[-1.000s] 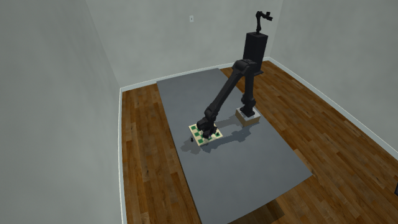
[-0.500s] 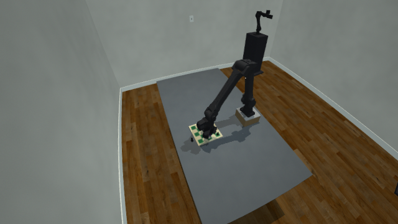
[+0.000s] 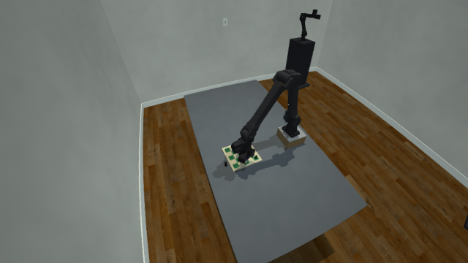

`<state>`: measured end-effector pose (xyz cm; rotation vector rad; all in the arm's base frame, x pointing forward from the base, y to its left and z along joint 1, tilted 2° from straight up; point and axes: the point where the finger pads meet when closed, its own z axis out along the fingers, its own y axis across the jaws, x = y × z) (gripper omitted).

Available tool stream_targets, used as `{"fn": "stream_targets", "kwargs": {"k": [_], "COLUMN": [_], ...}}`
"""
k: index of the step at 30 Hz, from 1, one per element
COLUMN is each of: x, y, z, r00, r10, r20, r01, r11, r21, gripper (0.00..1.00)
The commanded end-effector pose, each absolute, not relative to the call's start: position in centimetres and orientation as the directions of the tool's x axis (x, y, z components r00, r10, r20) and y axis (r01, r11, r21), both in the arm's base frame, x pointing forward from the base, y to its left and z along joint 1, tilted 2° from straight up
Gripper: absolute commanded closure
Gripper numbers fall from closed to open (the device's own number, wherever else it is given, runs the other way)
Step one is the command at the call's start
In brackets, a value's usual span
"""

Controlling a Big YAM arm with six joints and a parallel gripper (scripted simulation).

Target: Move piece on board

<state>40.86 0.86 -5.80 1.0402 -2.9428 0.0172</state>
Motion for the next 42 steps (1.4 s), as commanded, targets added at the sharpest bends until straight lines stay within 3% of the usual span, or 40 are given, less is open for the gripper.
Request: {"fn": "stream_targets", "kwargs": {"k": [1, 31, 32, 36, 37, 39, 40, 42], "x": [41.12, 41.12, 41.12, 41.12, 41.12, 41.12, 41.12, 41.12], "y": [0.4, 0.4, 0.4, 0.4, 0.4, 0.4, 0.4, 0.4], "z": [-5.74, -5.74, -5.74, -5.74, -5.74, -5.74, -5.74, -5.74], "r00": [-0.78, -0.78, -0.78, -0.78, -0.78, -0.78, -0.78, -0.78], "r10": [-0.626, -0.626, -0.626, -0.626, -0.626, -0.626, -0.626, -0.626], "r20": [0.009, 0.009, 0.009, 0.009, 0.009, 0.009, 0.009, 0.009], "r01": [-0.626, -0.626, -0.626, -0.626, -0.626, -0.626, -0.626, -0.626], "r11": [0.78, 0.78, 0.78, 0.78, 0.78, 0.78, 0.78, 0.78], "r21": [-0.015, -0.015, -0.015, -0.015, -0.015, -0.015, -0.015, -0.015], "gripper": [1.0, 1.0, 0.93, 0.93, 0.86, 0.86, 0.79, 0.79]}}
